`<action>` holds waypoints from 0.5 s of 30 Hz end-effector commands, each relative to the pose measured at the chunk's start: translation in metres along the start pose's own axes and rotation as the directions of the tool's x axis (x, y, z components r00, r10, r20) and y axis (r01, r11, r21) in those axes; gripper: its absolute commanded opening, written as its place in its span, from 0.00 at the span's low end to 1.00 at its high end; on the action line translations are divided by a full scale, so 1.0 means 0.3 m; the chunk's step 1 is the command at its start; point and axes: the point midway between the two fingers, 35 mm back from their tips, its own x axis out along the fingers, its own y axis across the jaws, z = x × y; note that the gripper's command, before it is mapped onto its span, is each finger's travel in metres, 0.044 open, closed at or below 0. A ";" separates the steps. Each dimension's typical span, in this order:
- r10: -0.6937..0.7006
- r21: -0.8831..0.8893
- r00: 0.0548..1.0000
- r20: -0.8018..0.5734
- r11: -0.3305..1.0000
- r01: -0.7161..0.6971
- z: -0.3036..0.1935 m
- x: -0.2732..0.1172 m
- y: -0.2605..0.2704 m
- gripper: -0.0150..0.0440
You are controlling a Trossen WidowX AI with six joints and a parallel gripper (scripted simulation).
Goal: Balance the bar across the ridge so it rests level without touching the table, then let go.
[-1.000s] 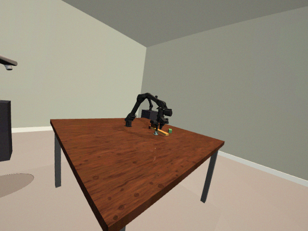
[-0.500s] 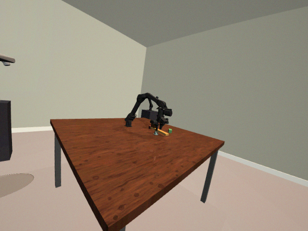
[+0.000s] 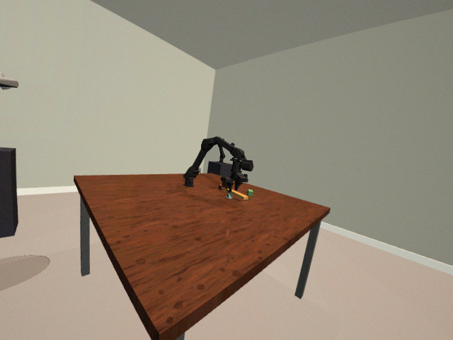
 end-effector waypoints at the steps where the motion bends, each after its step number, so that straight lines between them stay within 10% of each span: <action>1: 0.000 0.000 1.000 -0.001 1.000 0.000 0.000 0.001 0.000 0.57; 9: 0.000 0.000 1.000 -0.001 1.000 0.000 0.000 0.001 0.000 0.57; 15: 0.000 0.000 1.000 -0.001 1.000 0.000 0.000 0.001 0.000 0.83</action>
